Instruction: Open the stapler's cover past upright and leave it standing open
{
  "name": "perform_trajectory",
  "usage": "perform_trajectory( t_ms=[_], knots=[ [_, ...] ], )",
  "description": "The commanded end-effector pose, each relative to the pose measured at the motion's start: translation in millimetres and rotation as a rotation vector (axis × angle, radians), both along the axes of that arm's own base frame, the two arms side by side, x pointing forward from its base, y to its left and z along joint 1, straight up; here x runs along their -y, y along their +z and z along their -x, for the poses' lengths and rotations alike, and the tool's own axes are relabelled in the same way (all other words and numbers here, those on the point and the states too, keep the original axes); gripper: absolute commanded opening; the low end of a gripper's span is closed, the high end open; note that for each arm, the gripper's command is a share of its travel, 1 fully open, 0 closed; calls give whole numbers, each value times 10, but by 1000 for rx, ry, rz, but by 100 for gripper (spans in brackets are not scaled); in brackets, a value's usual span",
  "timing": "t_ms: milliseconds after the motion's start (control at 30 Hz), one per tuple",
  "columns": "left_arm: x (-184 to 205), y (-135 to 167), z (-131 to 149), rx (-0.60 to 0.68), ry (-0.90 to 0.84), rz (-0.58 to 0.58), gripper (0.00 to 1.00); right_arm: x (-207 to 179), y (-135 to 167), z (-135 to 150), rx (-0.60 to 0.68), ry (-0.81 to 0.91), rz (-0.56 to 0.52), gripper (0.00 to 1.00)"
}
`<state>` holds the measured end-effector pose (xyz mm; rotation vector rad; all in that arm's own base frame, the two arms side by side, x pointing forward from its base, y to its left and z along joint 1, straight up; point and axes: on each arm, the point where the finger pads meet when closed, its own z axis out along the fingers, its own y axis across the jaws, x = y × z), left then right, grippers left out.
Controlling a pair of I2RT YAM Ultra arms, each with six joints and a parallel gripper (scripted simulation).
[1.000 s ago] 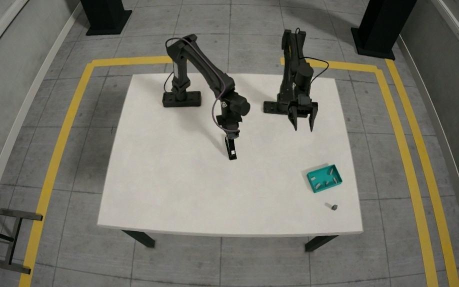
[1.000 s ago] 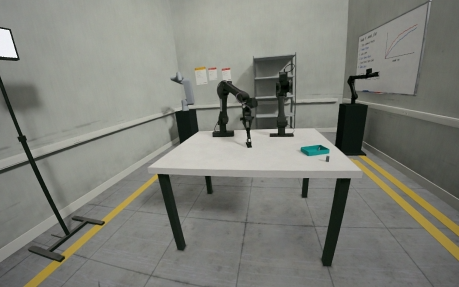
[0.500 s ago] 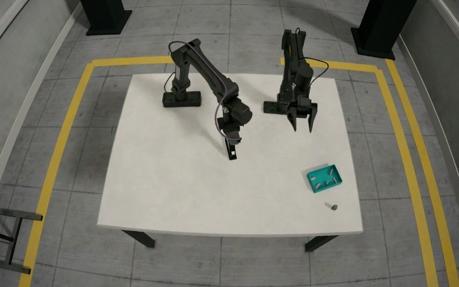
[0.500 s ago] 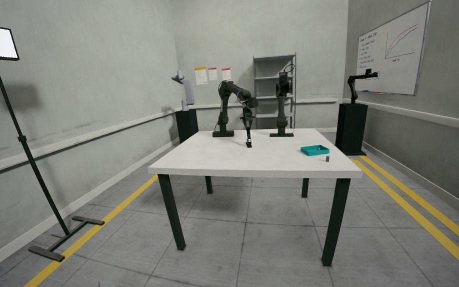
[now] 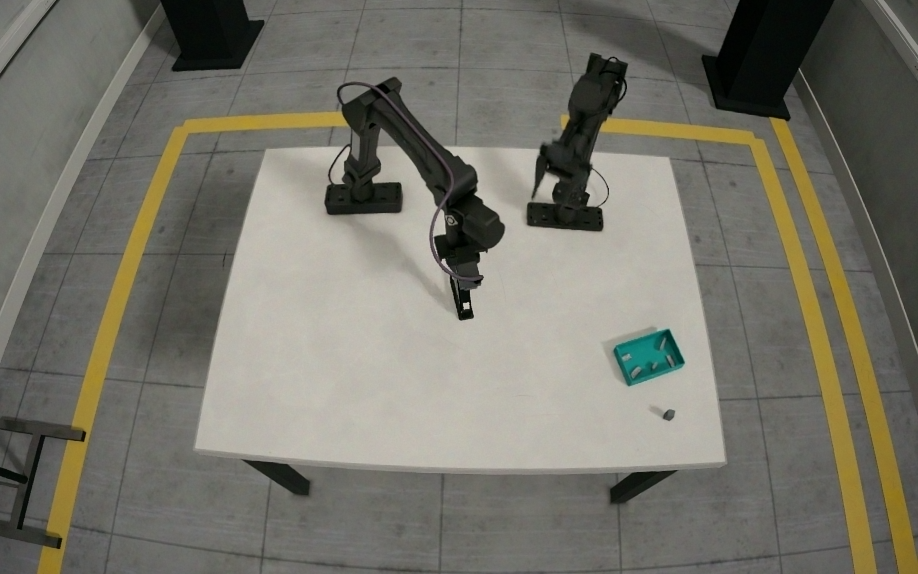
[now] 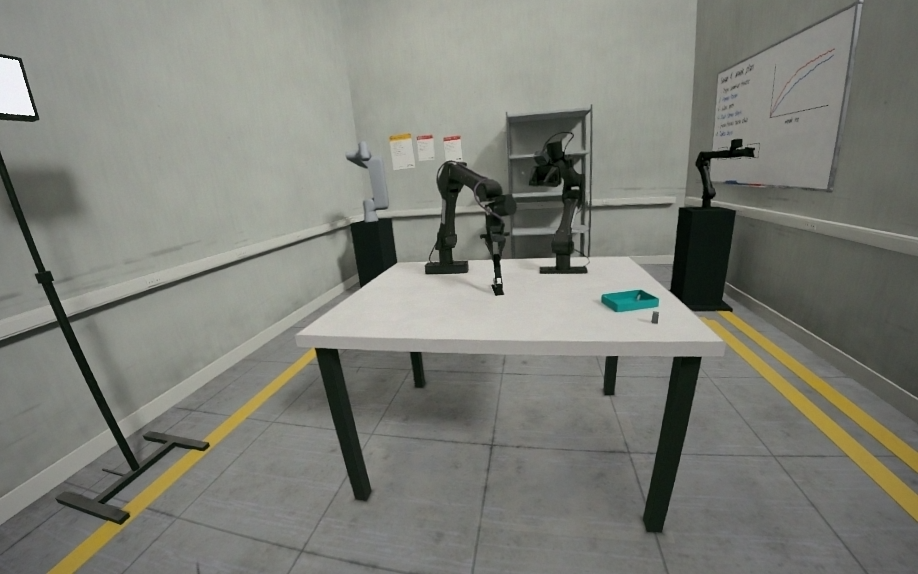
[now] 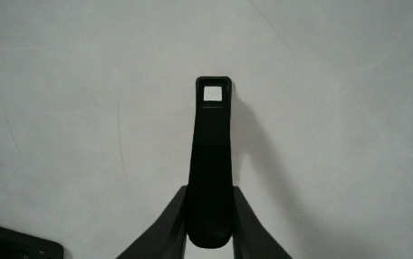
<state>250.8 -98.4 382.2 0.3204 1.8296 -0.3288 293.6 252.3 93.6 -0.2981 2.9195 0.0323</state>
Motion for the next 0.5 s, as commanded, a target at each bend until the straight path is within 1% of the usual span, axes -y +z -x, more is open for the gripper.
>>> perform_trajectory(
  t_ms=[0,100,267,467],
  knots=[
    [30,-143,436,-149,-46,-29,55,-8,74,-22,5,-2,-13,17],
    [22,-230,859,-209,-129,-49,55,-8,74,-22,5,-2,-13,17],
    [-173,-369,1373,-283,-178,-71,55,-8,74,-22,5,-2,-13,17],
    [-339,-416,1655,-296,-188,-75,55,-8,74,-22,5,-2,-13,17]
  ],
)
